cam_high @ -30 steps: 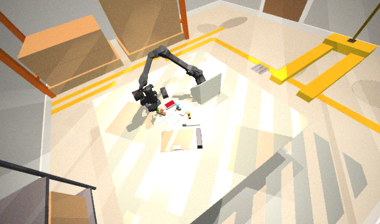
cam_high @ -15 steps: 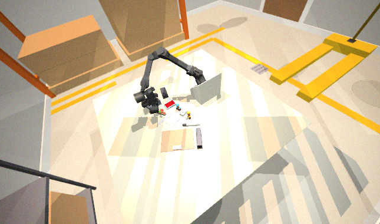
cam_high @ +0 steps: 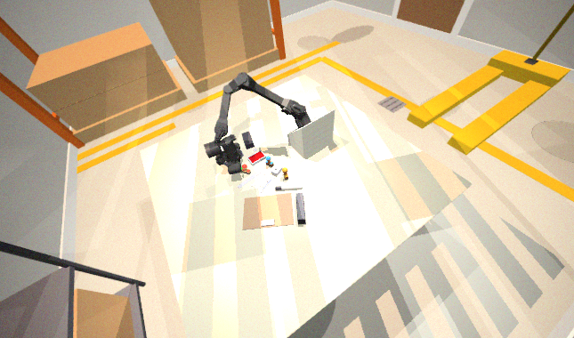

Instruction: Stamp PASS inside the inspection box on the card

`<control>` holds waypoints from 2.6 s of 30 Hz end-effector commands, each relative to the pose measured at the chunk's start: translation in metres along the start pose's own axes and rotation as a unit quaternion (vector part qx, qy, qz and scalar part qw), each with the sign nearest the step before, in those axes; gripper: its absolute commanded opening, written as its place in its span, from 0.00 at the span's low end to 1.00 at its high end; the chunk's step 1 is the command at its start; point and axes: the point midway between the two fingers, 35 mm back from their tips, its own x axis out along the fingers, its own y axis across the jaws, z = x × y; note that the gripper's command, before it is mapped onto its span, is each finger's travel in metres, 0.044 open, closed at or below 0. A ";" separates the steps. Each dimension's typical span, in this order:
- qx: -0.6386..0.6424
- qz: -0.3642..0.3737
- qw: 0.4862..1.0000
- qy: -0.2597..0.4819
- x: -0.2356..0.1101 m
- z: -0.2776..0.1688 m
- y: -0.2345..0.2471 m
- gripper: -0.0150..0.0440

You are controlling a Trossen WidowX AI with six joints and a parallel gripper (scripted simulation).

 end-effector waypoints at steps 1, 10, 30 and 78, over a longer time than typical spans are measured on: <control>0.000 0.000 1.000 0.000 0.000 0.000 0.000 0.55; 0.000 0.000 1.000 0.000 0.000 0.000 0.000 0.45; 0.000 0.000 1.000 0.000 -0.007 0.001 0.001 0.25; 0.000 0.001 1.000 0.001 -0.030 0.002 0.002 0.25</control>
